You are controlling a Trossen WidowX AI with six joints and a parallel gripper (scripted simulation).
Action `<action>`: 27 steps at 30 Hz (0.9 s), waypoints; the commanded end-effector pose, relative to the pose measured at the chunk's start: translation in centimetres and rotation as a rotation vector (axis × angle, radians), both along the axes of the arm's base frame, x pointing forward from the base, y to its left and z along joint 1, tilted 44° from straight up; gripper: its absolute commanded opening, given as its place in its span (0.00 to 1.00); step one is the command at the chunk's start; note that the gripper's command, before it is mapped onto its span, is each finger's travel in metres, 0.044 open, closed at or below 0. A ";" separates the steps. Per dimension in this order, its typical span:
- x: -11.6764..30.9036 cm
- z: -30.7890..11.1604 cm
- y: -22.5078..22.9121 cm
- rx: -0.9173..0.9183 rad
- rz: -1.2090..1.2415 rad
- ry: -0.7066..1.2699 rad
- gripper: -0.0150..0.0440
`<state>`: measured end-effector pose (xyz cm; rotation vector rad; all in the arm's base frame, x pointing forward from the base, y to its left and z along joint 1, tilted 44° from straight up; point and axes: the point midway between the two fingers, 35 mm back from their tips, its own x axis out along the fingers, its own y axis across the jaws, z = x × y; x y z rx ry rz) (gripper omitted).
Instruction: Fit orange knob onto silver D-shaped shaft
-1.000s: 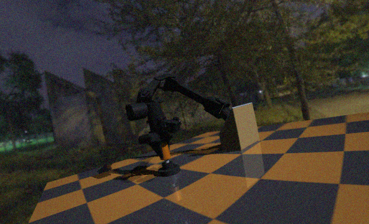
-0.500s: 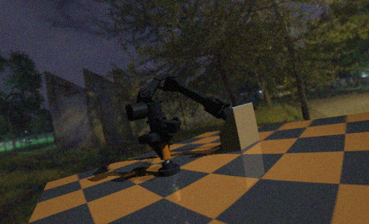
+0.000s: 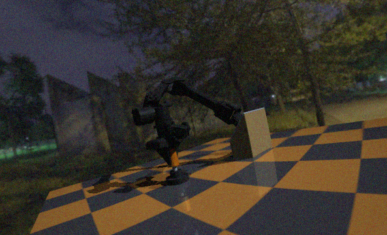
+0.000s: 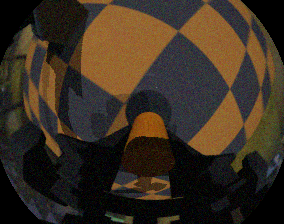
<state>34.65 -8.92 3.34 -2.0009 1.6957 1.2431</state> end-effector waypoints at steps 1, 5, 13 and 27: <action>0.0 -0.1 -0.1 -0.002 0.012 0.010 0.25; -0.1 -0.2 -0.2 -0.002 0.012 0.010 0.25; -0.1 -0.2 -0.2 -0.003 0.012 0.010 0.25; -0.1 -0.3 -0.3 -0.002 0.020 0.018 0.25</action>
